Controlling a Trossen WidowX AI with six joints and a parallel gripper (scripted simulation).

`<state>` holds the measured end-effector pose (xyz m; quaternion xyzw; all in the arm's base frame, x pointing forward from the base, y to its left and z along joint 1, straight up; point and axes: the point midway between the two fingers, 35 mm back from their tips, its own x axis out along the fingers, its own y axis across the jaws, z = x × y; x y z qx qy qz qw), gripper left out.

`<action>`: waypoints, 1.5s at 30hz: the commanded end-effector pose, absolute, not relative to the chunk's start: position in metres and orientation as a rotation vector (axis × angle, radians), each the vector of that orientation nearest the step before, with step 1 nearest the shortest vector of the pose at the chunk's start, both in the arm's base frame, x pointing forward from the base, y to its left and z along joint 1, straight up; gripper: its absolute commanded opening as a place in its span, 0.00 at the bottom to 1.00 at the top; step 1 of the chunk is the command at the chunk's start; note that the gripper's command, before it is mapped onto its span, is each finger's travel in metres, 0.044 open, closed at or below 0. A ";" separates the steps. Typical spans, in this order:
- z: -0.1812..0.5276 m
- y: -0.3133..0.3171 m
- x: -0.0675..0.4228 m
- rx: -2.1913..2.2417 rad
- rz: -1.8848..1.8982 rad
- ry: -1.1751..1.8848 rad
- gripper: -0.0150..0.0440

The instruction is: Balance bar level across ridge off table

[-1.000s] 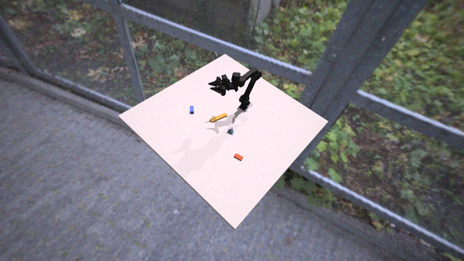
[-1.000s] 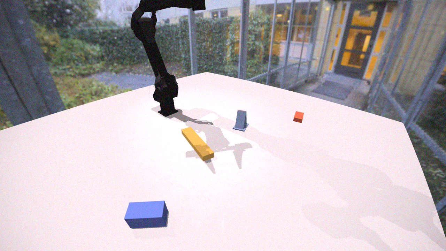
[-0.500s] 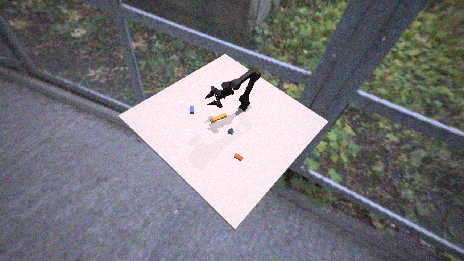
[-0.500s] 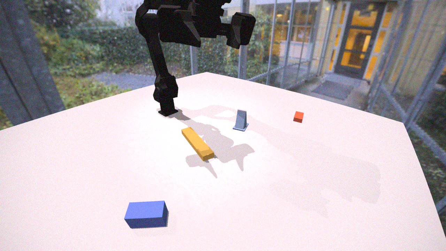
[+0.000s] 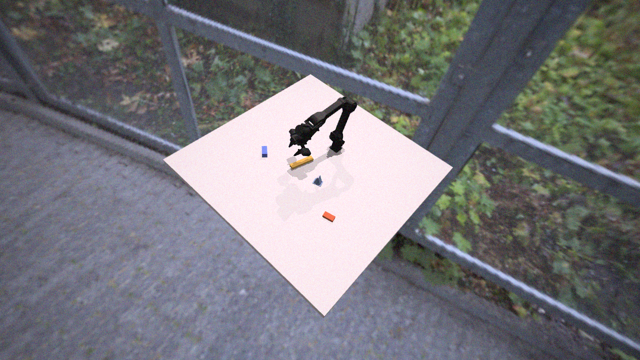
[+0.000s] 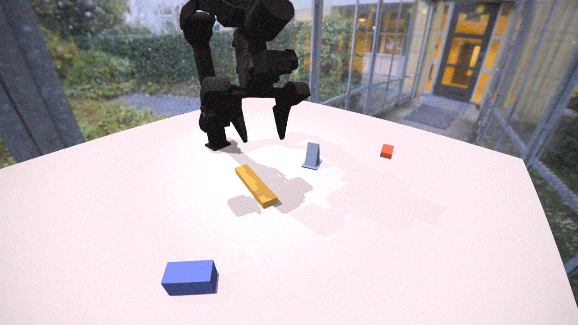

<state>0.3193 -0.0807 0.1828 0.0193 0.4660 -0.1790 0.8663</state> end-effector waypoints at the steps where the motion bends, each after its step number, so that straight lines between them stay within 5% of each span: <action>1: 0.155 -0.076 0.299 0.069 -0.327 1.148 0.79; 12: 0.117 -0.059 0.238 0.208 -0.216 1.533 0.79; 45: 0.059 -0.059 0.238 0.210 -0.214 1.539 0.79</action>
